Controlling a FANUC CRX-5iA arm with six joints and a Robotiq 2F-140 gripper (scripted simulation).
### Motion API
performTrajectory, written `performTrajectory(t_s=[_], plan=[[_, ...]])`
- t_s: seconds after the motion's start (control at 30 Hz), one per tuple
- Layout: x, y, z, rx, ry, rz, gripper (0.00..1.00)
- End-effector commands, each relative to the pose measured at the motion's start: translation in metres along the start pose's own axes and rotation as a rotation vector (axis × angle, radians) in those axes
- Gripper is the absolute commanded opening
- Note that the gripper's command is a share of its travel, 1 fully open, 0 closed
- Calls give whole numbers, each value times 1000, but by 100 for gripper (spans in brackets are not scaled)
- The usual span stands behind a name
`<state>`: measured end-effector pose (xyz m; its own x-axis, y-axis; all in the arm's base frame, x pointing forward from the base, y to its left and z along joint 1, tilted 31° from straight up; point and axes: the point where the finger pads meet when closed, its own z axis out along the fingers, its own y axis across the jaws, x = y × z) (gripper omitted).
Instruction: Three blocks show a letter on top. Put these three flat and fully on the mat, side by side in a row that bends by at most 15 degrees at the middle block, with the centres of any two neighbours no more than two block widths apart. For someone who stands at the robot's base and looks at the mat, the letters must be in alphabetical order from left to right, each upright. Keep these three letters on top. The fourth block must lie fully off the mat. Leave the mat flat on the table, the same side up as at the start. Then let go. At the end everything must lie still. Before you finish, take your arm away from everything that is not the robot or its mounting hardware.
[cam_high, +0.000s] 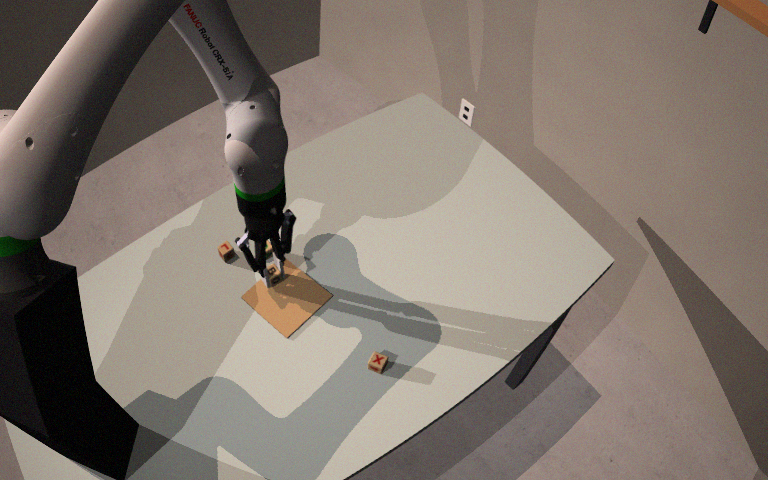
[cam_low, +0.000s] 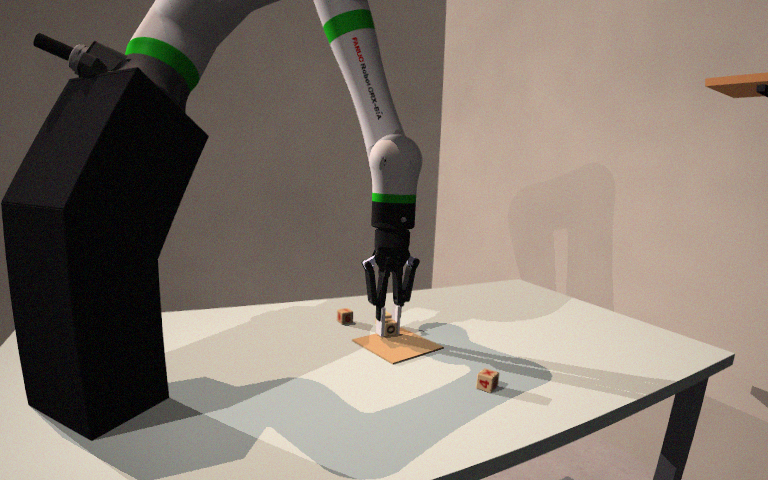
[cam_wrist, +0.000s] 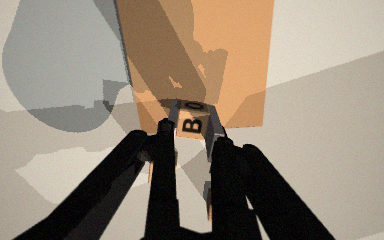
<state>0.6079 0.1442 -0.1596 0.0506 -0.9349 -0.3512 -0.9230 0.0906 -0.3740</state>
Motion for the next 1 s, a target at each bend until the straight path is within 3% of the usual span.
performTrajectory(t_s=[0.0,0.97], plan=[[0,0,0,0,0,0,16],[0,0,4,0,0,0,16]])
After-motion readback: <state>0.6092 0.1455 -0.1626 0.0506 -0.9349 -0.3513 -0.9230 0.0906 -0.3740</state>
